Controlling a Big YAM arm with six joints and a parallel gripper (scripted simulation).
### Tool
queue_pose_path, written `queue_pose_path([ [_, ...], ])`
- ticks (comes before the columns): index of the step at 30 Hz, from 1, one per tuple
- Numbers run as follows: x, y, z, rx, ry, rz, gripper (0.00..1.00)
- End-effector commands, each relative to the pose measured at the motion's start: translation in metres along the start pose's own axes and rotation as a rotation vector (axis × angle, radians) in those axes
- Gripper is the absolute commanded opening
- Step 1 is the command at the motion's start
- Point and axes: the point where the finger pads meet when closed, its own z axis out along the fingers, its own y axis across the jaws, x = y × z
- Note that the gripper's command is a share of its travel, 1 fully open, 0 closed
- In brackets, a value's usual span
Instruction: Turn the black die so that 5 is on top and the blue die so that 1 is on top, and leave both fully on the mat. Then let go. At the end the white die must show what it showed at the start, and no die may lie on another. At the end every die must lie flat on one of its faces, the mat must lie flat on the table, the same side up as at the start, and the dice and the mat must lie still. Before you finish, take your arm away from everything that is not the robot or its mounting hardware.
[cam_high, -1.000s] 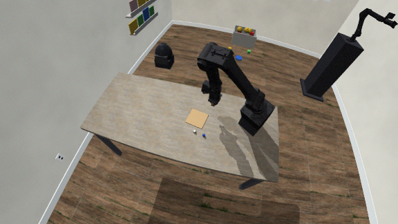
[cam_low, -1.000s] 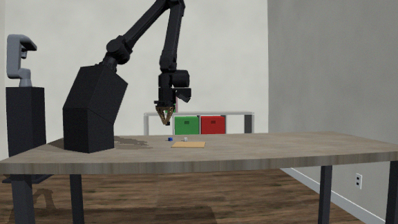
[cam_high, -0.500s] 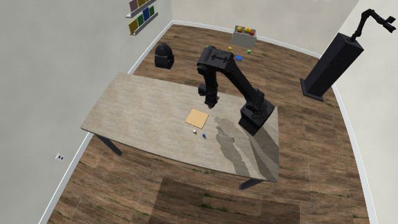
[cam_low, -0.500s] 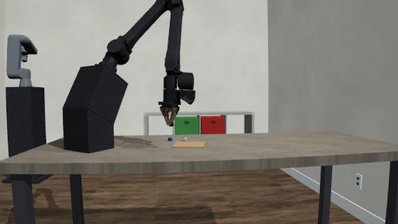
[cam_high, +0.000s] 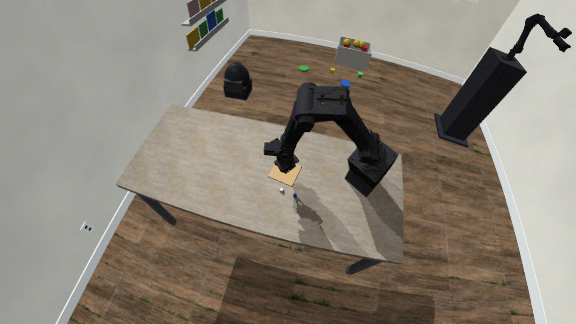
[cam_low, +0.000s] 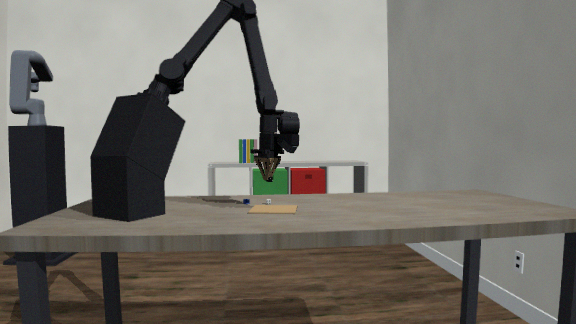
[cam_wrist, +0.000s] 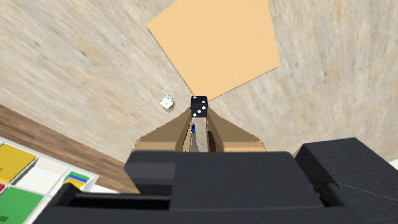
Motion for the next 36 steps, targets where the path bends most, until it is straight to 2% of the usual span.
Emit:
queue_pose_path([
  [1,0.008,0.052,-0.011,-0.028,-0.034,0.181,0.12],
  [6,0.031,0.091,-0.014,-0.043,-0.029,0.288,0.12],
  [9,0.033,0.095,-0.015,-0.044,-0.029,0.298,0.12],
  [12,0.056,0.126,-0.019,-0.059,-0.021,0.386,0.12],
  [15,0.071,0.144,-0.022,-0.069,-0.015,0.438,0.12],
  [19,0.077,0.150,-0.024,-0.072,-0.012,0.459,0.12],
  [20,0.065,0.146,-0.026,-0.076,-0.024,0.483,0.12],
  [22,0.069,0.130,-0.011,-0.032,-0.004,0.493,0.12],
  [23,0.068,0.133,-0.011,-0.035,0.013,0.488,0.12],
  [25,0.068,0.133,-0.011,-0.035,0.013,0.488,0.12],
  [26,0.069,0.132,-0.009,-0.028,0.040,0.461,0.12],
  [28,0.072,0.128,-0.004,-0.011,0.136,0.440,0.12],
  [31,0.078,0.123,0.001,-0.013,0.359,0.412,0.12],
  [34,0.077,0.123,-0.002,-0.082,0.602,0.406,0.12],
  [36,0.073,0.125,-0.008,-0.153,0.727,0.414,0.12],
])
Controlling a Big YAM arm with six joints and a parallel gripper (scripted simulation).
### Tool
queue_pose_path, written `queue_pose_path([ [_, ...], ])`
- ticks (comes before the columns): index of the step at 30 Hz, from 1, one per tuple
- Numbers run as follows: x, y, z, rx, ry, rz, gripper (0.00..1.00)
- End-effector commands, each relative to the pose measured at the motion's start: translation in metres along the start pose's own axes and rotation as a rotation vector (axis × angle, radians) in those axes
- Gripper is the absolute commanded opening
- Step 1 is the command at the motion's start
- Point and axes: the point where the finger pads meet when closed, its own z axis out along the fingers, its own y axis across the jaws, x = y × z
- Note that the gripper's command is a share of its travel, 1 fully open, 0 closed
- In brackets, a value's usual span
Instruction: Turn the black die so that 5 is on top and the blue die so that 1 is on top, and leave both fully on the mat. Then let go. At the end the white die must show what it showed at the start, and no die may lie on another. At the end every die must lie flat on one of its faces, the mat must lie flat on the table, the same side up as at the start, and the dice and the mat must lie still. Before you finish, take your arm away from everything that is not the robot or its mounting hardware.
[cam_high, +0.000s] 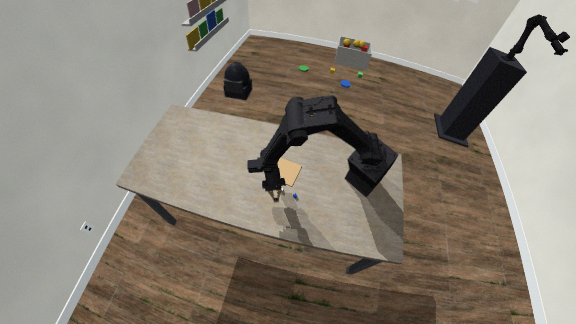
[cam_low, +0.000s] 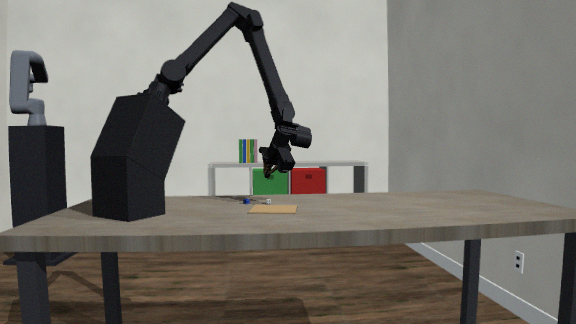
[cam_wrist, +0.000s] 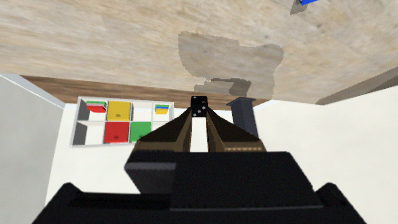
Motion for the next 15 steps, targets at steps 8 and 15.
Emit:
queue_pose_path([
  [8,-0.002,0.023,-0.027,-0.056,0.206,-0.112,0.12],
  [15,-0.020,0.013,-0.019,-0.047,0.205,-0.071,0.12],
])
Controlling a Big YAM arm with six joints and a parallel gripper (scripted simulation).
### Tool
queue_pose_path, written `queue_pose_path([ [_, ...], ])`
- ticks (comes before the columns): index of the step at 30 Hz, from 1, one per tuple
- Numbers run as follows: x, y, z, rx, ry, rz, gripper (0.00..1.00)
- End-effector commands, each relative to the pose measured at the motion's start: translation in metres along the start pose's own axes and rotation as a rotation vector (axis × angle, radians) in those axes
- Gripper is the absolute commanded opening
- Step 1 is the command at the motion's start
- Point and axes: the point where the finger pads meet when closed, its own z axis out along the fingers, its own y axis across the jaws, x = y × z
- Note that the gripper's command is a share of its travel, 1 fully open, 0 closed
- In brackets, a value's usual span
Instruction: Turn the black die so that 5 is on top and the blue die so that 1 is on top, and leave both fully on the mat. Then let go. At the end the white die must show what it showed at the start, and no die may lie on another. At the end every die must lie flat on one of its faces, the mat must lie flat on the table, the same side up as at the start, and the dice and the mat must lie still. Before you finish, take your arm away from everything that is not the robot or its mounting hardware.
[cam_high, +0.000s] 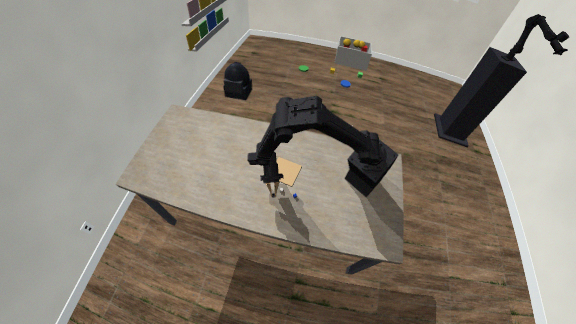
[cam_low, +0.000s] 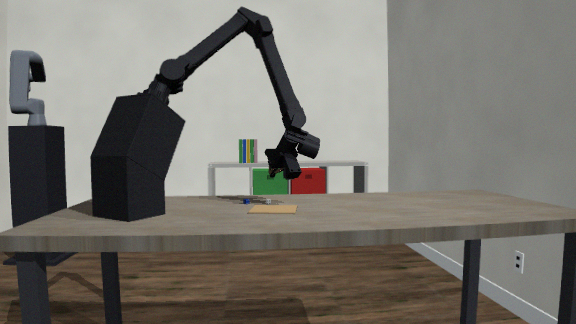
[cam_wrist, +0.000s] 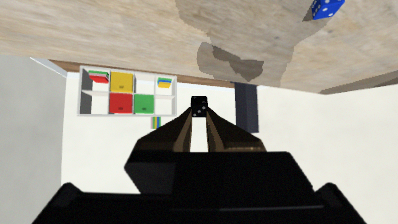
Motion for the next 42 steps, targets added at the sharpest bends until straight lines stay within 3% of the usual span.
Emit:
queue_pose_path([
  [1,-0.003,0.004,0.004,0.009,0.004,-0.029,0.12],
  [23,-0.054,0.004,0.047,0.008,0.004,-0.027,0.12],
  [25,-0.054,0.004,0.047,0.008,0.004,-0.027,0.12],
  [26,-0.045,0.019,0.038,-0.013,-0.005,-0.059,0.12],
  [27,-0.045,0.020,0.040,-0.011,-0.003,-0.062,0.12],
  [32,-0.053,0.007,0.047,0.003,0.002,-0.036,0.12],
  [42,-0.053,0.006,0.047,0.004,0.002,-0.035,0.12],
])
